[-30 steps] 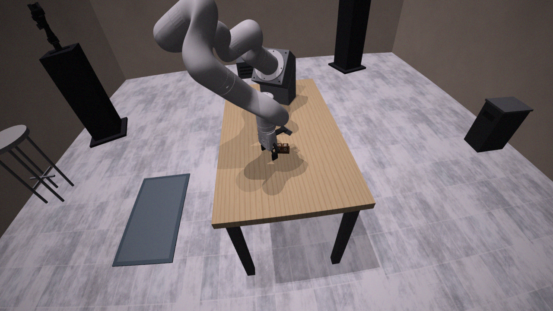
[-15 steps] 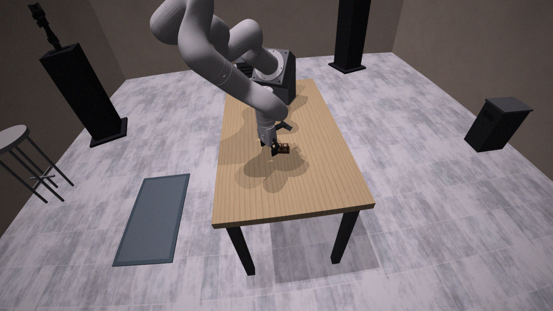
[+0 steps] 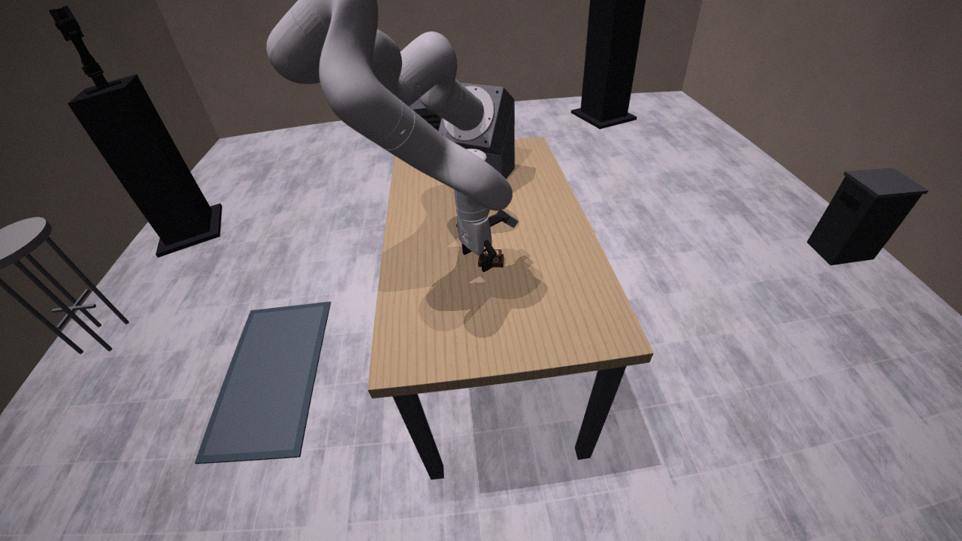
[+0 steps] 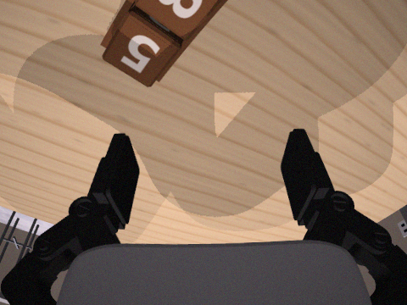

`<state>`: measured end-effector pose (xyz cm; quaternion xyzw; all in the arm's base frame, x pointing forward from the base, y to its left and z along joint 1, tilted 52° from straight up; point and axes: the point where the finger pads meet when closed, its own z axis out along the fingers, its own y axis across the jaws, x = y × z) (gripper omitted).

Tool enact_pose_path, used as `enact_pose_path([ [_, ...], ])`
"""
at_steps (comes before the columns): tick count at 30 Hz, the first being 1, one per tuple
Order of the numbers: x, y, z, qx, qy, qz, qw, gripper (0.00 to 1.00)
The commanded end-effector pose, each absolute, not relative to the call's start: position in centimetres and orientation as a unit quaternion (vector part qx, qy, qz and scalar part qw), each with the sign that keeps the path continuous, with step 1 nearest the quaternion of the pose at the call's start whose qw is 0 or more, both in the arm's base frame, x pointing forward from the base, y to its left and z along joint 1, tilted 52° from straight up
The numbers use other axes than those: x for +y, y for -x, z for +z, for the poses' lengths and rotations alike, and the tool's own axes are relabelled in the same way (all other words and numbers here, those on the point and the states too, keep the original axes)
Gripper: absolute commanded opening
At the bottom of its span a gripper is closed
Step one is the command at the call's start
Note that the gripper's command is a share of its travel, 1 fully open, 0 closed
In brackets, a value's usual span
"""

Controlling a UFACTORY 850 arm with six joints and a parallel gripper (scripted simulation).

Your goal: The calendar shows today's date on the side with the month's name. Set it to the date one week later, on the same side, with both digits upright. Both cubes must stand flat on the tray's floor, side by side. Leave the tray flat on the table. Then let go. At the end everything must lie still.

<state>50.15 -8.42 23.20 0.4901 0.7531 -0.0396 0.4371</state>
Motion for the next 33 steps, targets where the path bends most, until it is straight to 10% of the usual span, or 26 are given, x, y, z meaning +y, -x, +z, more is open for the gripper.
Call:
enact_pose_path([
  [1,-7.2,-50.8,22.9,0.753,-0.490,-0.040,0.437,1.00],
  [33,-1.7,-53.4,21.5,0.753,-0.490,-0.040,0.437,1.00],
])
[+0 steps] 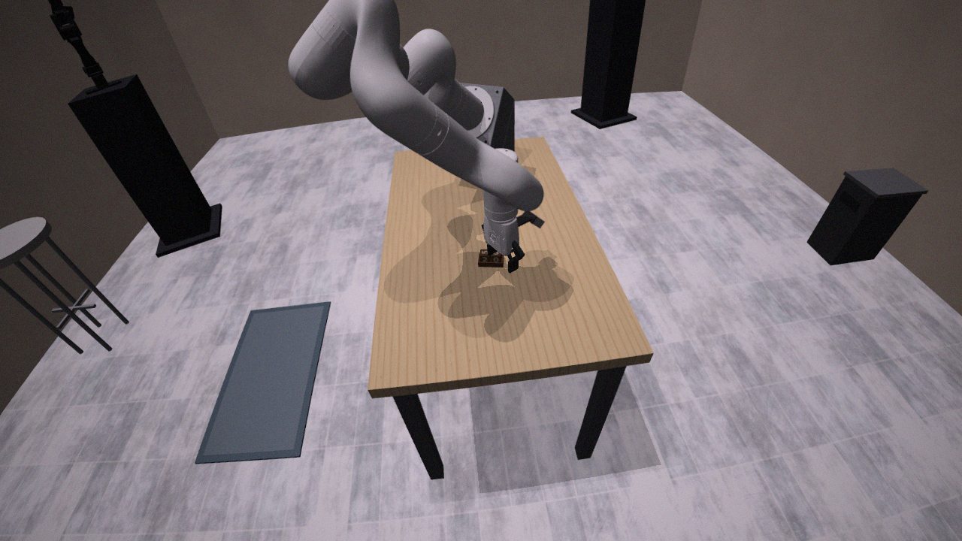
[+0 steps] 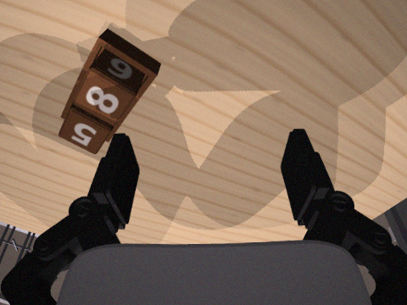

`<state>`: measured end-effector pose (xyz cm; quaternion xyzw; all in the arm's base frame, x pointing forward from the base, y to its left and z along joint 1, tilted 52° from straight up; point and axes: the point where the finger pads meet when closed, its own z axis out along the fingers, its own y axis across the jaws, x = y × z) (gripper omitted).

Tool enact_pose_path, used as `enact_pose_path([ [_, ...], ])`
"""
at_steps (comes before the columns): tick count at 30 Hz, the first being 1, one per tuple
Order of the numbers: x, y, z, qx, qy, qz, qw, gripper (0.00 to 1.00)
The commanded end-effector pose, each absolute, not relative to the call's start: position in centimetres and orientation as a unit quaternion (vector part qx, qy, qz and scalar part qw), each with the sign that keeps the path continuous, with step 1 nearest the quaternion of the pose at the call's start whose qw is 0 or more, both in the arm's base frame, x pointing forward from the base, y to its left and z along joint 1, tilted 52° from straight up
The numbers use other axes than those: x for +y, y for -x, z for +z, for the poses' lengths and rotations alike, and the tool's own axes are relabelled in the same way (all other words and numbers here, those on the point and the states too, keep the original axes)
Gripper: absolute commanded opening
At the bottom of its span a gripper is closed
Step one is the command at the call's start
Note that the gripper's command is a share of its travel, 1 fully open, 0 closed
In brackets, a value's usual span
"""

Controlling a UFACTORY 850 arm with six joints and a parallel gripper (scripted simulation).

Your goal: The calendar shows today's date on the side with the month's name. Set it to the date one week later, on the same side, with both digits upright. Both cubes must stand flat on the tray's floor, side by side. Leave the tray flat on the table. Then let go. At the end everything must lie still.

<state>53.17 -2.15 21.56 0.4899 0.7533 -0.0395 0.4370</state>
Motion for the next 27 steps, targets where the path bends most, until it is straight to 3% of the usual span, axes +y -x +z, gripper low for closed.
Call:
enact_pose_path([
  [1,-1.6,-53.5,21.4,0.753,-0.490,-0.040,0.437,1.00],
  [27,0.6,-54.5,20.9,0.753,-0.490,-0.040,0.437,1.00],
])
